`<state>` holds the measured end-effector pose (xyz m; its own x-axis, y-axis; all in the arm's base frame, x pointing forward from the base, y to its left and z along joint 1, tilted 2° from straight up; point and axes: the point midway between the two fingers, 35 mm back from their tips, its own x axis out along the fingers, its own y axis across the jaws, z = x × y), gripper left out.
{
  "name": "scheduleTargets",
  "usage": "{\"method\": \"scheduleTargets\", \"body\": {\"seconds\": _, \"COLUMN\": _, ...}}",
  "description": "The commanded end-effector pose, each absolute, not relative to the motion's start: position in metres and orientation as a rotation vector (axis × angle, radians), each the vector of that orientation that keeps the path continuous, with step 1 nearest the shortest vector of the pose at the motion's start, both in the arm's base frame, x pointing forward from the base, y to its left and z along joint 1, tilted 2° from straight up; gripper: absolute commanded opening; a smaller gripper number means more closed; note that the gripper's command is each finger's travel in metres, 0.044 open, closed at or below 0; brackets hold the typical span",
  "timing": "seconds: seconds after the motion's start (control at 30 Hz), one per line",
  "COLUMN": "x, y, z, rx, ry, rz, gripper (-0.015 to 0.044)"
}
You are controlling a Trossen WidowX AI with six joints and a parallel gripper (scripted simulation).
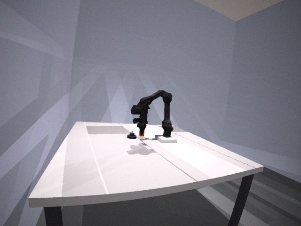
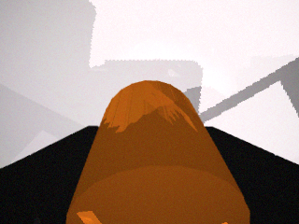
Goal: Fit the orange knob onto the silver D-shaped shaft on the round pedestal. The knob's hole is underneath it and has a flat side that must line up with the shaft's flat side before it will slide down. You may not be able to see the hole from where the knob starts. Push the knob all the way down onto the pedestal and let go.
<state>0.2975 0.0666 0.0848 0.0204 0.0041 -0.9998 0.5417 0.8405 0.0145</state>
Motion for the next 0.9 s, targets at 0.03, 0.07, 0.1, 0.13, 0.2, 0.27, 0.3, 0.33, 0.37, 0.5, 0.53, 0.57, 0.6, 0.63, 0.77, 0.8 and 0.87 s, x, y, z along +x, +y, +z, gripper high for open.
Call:
{"method": "scheduleTargets", "body": {"seconds": 0.03, "x": 0.299, "y": 0.066, "z": 0.06, "rx": 0.45, "ry": 1.503, "rz": -0.454, "gripper": 0.0}}
{"method": "scheduleTargets", "body": {"seconds": 0.07, "x": 0.3, "y": 0.066, "z": 0.055, "rx": 0.449, "ry": 1.503, "rz": -0.456, "gripper": 0.0}}
{"method": "scheduleTargets", "body": {"seconds": 0.1, "x": 0.3, "y": 0.066, "z": 0.049, "rx": 0.448, "ry": 1.503, "rz": -0.457, "gripper": 0.0}}
{"method": "scheduleTargets", "body": {"seconds": 0.13, "x": 0.301, "y": 0.067, "z": 0.043, "rx": 0.447, "ry": 1.503, "rz": -0.458, "gripper": 0.0}}
{"method": "scheduleTargets", "body": {"seconds": 0.2, "x": 0.301, "y": 0.067, "z": 0.032, "rx": 0.445, "ry": 1.503, "rz": -0.461, "gripper": 0.0}}
{"method": "scheduleTargets", "body": {"seconds": 0.27, "x": 0.302, "y": 0.067, "z": 0.021, "rx": 0.443, "ry": 1.504, "rz": -0.464, "gripper": 0.0}}
{"method": "scheduleTargets", "body": {"seconds": 0.3, "x": 0.302, "y": 0.068, "z": 0.018, "rx": 0.443, "ry": 1.504, "rz": -0.465, "gripper": 0.0}}
{"method": "scheduleTargets", "body": {"seconds": 0.33, "x": 0.303, "y": 0.068, "z": 0.015, "rx": 0.442, "ry": 1.504, "rz": -0.465, "gripper": 0.0}}
{"method": "scheduleTargets", "body": {"seconds": 0.37, "x": 0.303, "y": 0.068, "z": 0.014, "rx": 0.442, "ry": 1.504, "rz": -0.466, "gripper": 0.0}}
{"method": "scheduleTargets", "body": {"seconds": 0.5, "x": 0.302, "y": 0.069, "z": 0.013, "rx": 0.442, "ry": 1.504, "rz": -0.466, "gripper": 0.0}}
{"method": "scheduleTargets", "body": {"seconds": 0.53, "x": 0.303, "y": 0.069, "z": 0.015, "rx": 0.441, "ry": 1.508, "rz": -0.458, "gripper": 0.0026}}
{"method": "scheduleTargets", "body": {"seconds": 0.57, "x": 0.303, "y": 0.069, "z": 0.015, "rx": 0.441, "ry": 1.508, "rz": -0.458, "gripper": 0.0053}}
{"method": "scheduleTargets", "body": {"seconds": 0.6, "x": 0.303, "y": 0.069, "z": 0.015, "rx": 0.441, "ry": 1.508, "rz": -0.458, "gripper": 0.0079}}
{"method": "scheduleTargets", "body": {"seconds": 0.63, "x": 0.303, "y": 0.069, "z": 0.015, "rx": 0.441, "ry": 1.508, "rz": -0.458, "gripper": 0.0105}}
{"method": "scheduleTargets", "body": {"seconds": 0.77, "x": 0.303, "y": 0.069, "z": 0.015, "rx": 0.441, "ry": 1.508, "rz": -0.458, "gripper": 0.021}}
{"method": "scheduleTargets", "body": {"seconds": 0.8, "x": 0.303, "y": 0.069, "z": 0.015, "rx": 0.441, "ry": 1.508, "rz": -0.458, "gripper": 0.0236}}
{"method": "scheduleTargets", "body": {"seconds": 0.87, "x": 0.303, "y": 0.069, "z": 0.015, "rx": 0.441, "ry": 1.508, "rz": -0.458, "gripper": 0.024}}
